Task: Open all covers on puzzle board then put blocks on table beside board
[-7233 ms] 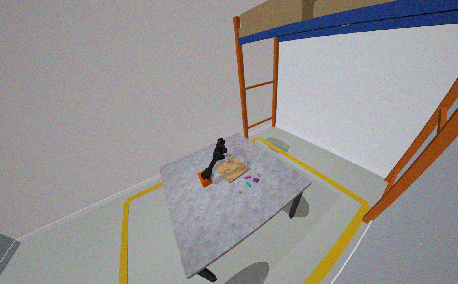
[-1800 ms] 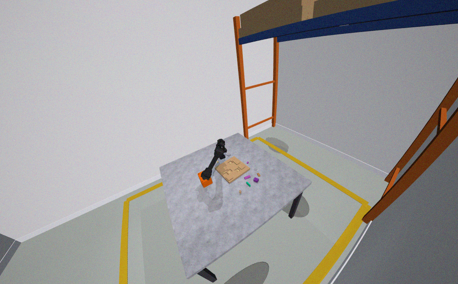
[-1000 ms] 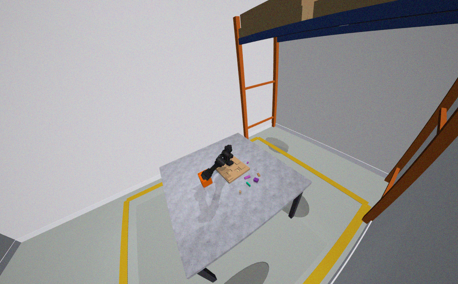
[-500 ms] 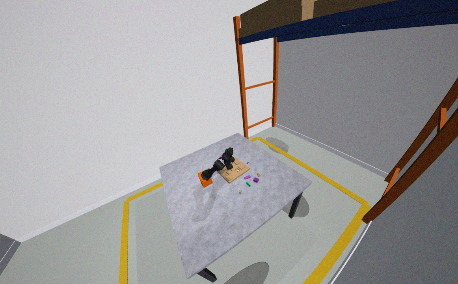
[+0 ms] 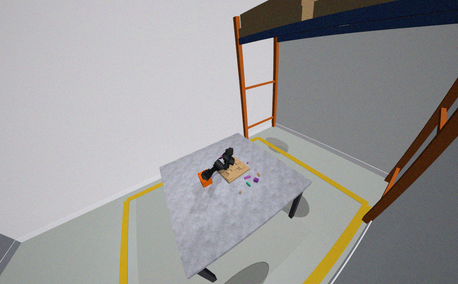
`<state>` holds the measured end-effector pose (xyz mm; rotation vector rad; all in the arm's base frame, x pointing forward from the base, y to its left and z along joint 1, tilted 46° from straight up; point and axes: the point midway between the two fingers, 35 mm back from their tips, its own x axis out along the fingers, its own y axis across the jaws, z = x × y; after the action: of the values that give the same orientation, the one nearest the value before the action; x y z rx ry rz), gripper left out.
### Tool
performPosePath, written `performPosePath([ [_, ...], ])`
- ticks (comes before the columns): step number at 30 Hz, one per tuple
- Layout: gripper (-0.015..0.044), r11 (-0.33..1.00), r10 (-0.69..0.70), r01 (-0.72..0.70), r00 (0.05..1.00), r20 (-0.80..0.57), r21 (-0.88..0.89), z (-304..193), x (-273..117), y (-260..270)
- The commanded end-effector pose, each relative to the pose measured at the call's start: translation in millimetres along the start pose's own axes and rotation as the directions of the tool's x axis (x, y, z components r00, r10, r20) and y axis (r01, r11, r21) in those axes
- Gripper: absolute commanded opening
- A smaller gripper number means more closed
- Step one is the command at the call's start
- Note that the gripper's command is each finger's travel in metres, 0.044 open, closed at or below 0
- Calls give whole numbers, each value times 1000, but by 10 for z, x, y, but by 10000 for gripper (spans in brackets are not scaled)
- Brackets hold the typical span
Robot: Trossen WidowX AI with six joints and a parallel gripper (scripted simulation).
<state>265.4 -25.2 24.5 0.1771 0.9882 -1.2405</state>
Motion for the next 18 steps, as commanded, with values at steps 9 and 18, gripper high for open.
performPosePath([
  [9,0,876,-1,-2,1000,7,483,35,4,-5],
  [18,0,917,-1,-2,1000,7,398,34,42,-1],
])
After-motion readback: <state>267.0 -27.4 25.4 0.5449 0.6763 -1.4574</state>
